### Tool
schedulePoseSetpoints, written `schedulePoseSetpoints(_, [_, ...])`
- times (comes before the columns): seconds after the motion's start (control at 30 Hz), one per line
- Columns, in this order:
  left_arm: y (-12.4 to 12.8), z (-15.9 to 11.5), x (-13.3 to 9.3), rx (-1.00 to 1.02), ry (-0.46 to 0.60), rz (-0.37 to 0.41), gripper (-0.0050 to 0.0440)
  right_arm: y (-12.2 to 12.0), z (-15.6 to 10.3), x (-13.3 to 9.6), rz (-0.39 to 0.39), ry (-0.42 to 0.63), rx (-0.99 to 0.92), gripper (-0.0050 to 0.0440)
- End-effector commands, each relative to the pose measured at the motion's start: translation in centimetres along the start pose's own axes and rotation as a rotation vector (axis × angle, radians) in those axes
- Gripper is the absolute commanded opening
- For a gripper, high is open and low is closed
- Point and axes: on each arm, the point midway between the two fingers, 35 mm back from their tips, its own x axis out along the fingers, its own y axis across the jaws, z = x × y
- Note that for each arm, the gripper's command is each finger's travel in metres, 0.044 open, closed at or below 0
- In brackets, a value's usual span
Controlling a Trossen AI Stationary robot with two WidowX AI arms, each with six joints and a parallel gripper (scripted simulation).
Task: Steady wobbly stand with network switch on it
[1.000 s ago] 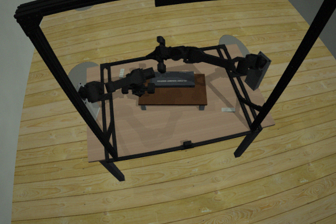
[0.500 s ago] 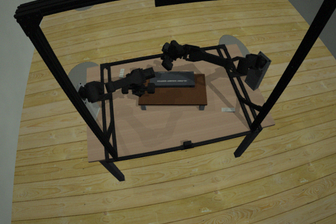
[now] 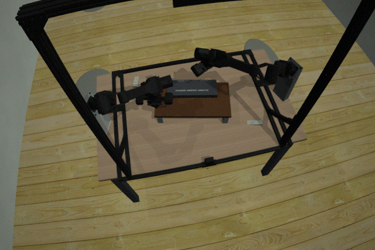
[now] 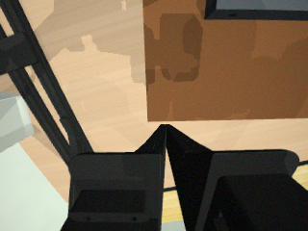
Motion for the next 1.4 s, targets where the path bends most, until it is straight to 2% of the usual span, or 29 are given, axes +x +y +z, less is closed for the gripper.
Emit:
schedulePoseSetpoints(0.0, [0.0,0.0,0.0,0.0,0.0,0.0,0.0,-1.4,-1.1,0.1,-0.02,0.055,0.075,0.0])
schedulePoseSetpoints(0.1, [0.0,0.0,0.0,0.0,0.0,0.0,0.0,-1.4,-1.2,0.3,-0.028,0.054,0.078,0.0])
schedulePoseSetpoints(0.27, [0.0,0.0,0.0,0.0,0.0,0.0,0.0,-6.2,-5.8,0.4,-0.143,0.235,0.39,0.0])
schedulePoseSetpoints(0.43, [0.0,0.0,0.0,0.0,0.0,0.0,0.0,-9.8,-10.6,-0.4,-0.246,0.364,0.666,0.0])
schedulePoseSetpoints(0.47, [0.0,0.0,0.0,0.0,0.0,0.0,0.0,-9.8,-10.6,-0.4,-0.266,0.392,0.723,0.0])
schedulePoseSetpoints(0.63, [0.0,0.0,0.0,0.0,0.0,0.0,0.0,-9.8,-10.6,-0.4,-0.266,0.393,0.724,0.0])
schedulePoseSetpoints(0.67, [0.0,0.0,0.0,0.0,0.0,0.0,0.0,-10.4,-13.0,4.2,-0.268,0.396,0.731,0.0])
schedulePoseSetpoints(1.2, [0.0,0.0,0.0,0.0,0.0,0.0,0.0,-10.4,-13.0,4.2,-0.268,0.396,0.731,0.0])
schedulePoseSetpoints(1.23, [0.0,0.0,0.0,0.0,0.0,0.0,0.0,-10.6,-13.7,5.6,-0.268,0.396,0.731,0.0])
schedulePoseSetpoints(1.37, [0.0,0.0,0.0,0.0,0.0,0.0,0.0,-10.6,-13.7,5.6,-0.268,0.396,0.731,0.0])
